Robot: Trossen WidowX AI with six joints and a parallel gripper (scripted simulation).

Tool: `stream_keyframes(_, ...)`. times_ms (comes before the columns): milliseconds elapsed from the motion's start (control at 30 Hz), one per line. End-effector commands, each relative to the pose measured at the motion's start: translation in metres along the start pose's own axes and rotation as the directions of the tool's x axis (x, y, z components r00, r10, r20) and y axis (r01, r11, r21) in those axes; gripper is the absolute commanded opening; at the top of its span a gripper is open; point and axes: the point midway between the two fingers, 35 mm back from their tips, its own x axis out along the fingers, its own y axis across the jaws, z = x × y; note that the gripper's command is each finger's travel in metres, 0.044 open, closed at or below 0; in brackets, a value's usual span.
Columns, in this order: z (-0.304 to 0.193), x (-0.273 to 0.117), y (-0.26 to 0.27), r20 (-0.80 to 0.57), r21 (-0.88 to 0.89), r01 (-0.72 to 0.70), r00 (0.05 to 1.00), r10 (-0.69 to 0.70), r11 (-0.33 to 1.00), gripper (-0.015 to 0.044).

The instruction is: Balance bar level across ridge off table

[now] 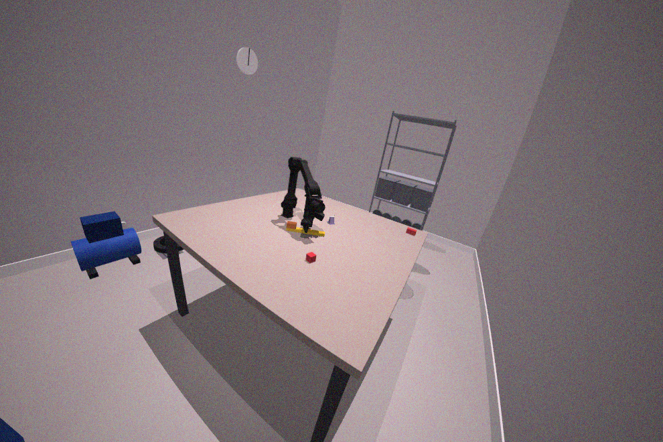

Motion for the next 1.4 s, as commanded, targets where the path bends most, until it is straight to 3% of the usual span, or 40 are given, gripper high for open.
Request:
stream_keyframes(0, 0.000, -0.003, -0.001, 0.000, 0.000, 0.000, 1.000, 0.000, 1.000, 0.0025)
stream_keyframes(33, 0.001, -0.006, -0.001, 0.000, 0.000, 0.000, 1.000, 0.000, 1.000, 0.0000)
stream_keyframes(1367, 0.005, -0.098, 0.002, 0.005, 0.018, -0.001, 1.000, 0.001, 1.000, 0.0000)
